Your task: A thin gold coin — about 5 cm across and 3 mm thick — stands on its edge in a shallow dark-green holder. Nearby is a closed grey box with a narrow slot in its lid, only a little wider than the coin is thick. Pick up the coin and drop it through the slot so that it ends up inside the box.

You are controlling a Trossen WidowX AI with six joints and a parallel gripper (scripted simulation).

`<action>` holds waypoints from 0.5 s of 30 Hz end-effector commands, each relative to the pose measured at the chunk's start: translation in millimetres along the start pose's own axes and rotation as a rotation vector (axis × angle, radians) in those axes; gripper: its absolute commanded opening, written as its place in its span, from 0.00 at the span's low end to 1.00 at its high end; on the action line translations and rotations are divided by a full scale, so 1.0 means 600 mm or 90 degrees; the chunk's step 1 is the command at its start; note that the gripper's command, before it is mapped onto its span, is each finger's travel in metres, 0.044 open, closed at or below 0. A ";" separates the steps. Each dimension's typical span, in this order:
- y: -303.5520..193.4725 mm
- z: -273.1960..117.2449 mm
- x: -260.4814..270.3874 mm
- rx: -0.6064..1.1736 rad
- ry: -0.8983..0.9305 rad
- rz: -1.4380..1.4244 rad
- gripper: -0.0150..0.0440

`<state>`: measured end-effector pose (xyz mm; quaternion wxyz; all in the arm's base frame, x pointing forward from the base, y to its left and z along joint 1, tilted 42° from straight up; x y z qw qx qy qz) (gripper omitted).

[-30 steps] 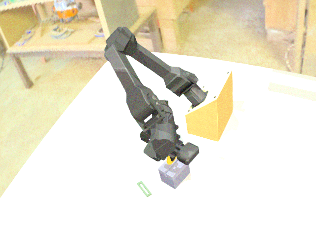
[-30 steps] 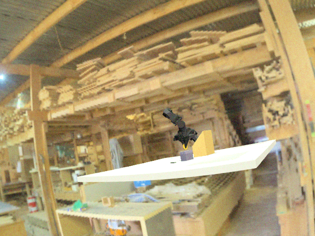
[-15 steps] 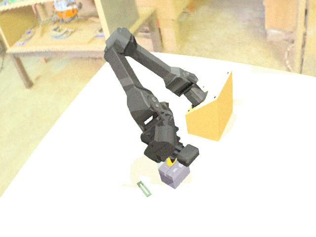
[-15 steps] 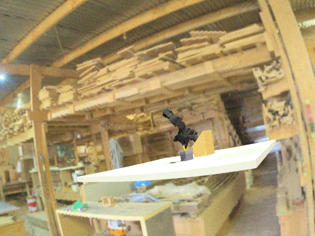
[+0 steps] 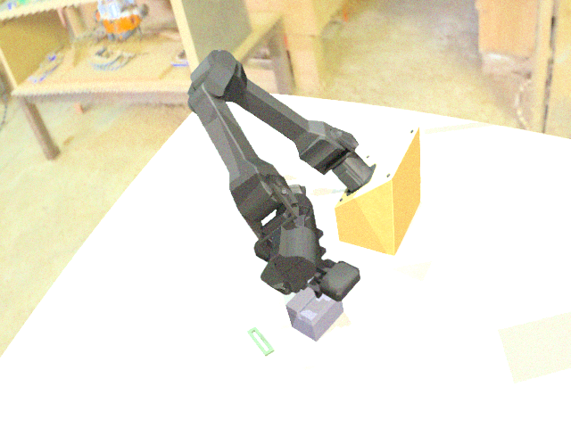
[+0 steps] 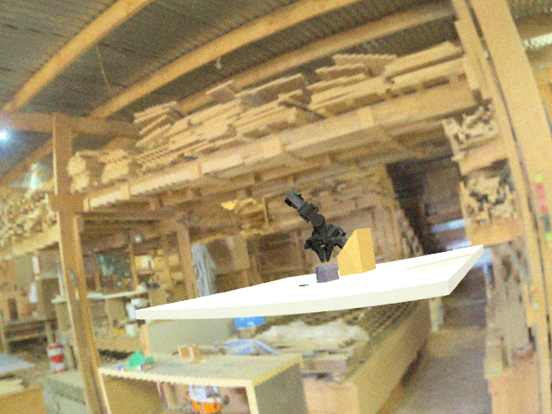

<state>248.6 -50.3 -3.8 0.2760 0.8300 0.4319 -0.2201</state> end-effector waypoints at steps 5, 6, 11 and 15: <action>0.000 -0.002 0.000 0.000 0.000 0.001 0.57; 0.000 -0.005 0.000 0.000 0.000 0.000 0.62; 0.000 -0.030 0.000 0.000 0.000 0.000 0.84; -0.003 -0.074 -0.002 0.001 -0.003 -0.003 1.00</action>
Point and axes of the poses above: the point midway between the two fingers, 35 mm back from their tips, its own z axis out along the fingers, its own x axis across the jaws, y = z × x, the point moved 1 cm from there along -z, back along the fingers, and after that the axes turned 10 degrees about z, right-handed, at the moved point
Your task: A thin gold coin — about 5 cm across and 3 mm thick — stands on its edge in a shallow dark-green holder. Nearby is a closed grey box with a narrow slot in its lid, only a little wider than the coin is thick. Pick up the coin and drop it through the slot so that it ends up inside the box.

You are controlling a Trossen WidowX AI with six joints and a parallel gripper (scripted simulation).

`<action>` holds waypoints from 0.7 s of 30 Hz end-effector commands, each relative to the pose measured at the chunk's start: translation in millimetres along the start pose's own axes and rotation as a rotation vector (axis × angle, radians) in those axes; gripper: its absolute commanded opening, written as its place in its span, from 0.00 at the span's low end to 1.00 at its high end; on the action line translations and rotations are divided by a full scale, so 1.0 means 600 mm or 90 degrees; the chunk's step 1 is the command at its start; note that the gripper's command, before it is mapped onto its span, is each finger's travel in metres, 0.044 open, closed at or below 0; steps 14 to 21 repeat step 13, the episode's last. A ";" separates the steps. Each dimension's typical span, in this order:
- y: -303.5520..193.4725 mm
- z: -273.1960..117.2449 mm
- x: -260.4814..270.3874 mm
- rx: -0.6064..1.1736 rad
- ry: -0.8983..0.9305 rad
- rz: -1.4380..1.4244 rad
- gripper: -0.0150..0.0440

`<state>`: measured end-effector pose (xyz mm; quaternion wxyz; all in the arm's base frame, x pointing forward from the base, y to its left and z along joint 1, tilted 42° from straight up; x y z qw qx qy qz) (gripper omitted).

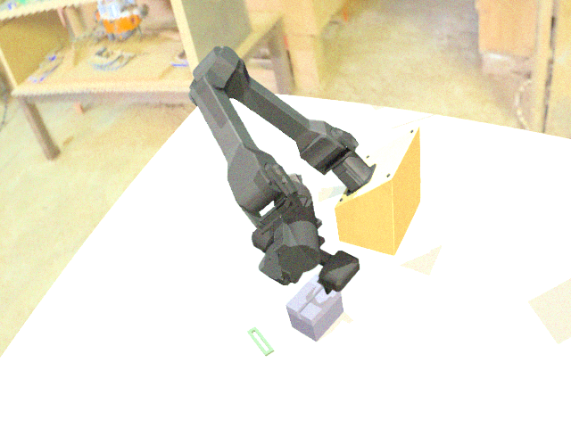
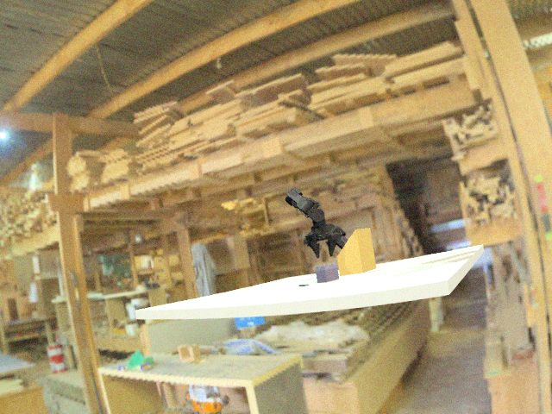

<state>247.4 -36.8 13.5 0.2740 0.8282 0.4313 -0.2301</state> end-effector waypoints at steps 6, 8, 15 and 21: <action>-0.001 -0.059 -0.001 -0.006 0.004 0.001 1.00; -0.001 -0.059 -0.001 -0.006 0.004 0.001 1.00; -0.001 -0.059 -0.001 -0.006 0.004 0.001 1.00; -0.001 -0.059 -0.001 -0.006 0.004 0.001 1.00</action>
Point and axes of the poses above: the point midway between the two fingers, 35 mm back from their tips, its own z axis out along the fingers, its own x axis across the jaws, y = z × x, the point moved 1 cm from there along -z, back along the fingers, and after that the axes turned 10 degrees about z, right-handed, at the moved point
